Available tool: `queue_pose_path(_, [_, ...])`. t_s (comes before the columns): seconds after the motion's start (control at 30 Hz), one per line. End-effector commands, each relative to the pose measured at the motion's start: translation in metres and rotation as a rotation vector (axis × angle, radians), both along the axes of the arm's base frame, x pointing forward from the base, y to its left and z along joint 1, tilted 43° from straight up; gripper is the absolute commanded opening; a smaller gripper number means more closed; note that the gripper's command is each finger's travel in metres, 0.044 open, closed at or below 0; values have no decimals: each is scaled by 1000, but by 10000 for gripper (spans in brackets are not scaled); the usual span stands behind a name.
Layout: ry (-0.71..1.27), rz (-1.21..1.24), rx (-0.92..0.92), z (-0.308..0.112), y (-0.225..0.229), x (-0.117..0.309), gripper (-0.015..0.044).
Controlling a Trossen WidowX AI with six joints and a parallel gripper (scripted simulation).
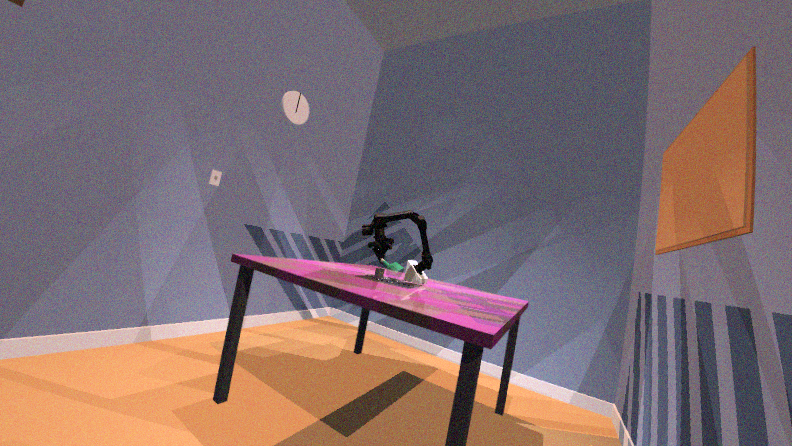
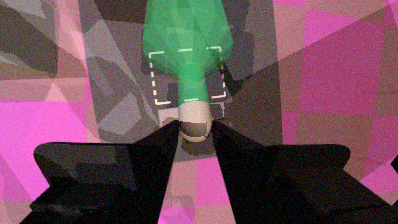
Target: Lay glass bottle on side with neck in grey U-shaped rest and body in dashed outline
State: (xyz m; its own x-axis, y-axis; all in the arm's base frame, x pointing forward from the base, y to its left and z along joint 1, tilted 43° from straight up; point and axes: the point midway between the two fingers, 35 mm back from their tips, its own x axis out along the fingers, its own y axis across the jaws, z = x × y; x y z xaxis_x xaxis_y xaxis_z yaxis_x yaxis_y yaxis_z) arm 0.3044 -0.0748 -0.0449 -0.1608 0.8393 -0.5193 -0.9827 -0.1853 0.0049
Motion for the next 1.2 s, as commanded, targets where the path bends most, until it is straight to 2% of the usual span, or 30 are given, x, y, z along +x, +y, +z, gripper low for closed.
queue_pose_path(0.0, [2,0,1,-6,2,1,118])
queue_pose_path(1.17, [-11,2,-8,-27,4,2,118])
